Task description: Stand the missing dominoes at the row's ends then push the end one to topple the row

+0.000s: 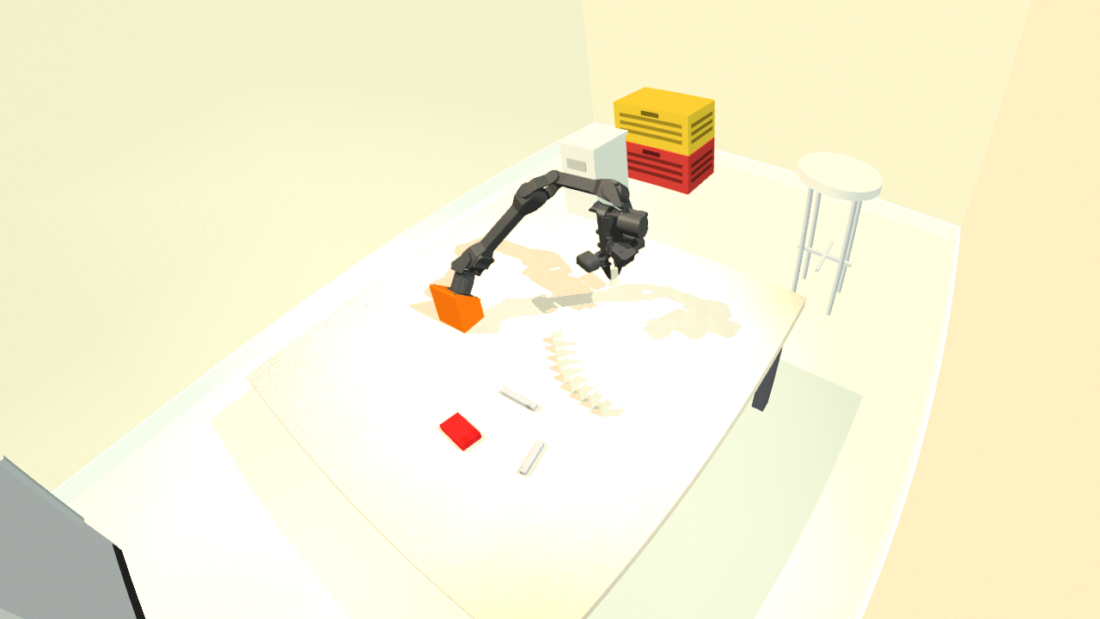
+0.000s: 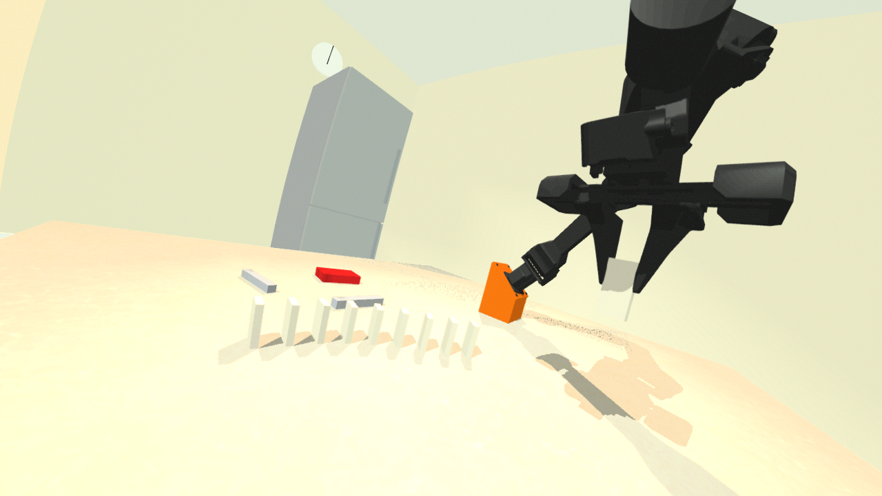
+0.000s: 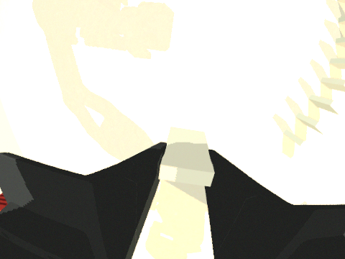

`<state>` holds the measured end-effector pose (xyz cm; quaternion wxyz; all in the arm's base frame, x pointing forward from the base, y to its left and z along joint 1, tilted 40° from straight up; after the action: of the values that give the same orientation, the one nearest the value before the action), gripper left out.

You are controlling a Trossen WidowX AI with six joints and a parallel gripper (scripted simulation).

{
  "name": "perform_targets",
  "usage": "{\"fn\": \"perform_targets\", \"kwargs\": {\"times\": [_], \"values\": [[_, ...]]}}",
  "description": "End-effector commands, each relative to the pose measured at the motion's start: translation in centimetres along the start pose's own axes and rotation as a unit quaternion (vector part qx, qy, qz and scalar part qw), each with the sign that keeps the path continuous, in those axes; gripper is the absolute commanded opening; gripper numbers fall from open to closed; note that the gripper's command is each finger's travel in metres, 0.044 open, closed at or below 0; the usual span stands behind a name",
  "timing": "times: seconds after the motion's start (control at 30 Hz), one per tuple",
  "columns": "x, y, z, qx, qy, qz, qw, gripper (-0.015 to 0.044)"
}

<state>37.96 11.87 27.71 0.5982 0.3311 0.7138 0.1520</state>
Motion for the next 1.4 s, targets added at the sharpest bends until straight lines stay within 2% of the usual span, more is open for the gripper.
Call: {"fn": "perform_targets", "kwargs": {"times": [0.0,0.43,0.6,1.37], "values": [[-0.9,-3.8,0.1,0.044,-0.006,-0.007,0.999,0.0107],[-0.4,-16.7,-4.2,0.195,0.005,-0.017,0.981,0.0107],[0.0,-16.9,-4.3,0.197,0.005,-0.017,0.98,0.0107],[11.9,-17.1,-4.4,0.196,0.005,-0.015,0.98,0.0107]]}}
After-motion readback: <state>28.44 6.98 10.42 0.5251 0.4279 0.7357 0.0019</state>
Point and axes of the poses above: the point midway between the two fingers, 35 mm back from their tips, its own x axis out along the fingers, its own y axis across the jaws, z = x × y, the point moved 7 cm from there along -x, back along the fingers, and after that the axes turned 4 degrees about x, right-handed, at the moved point
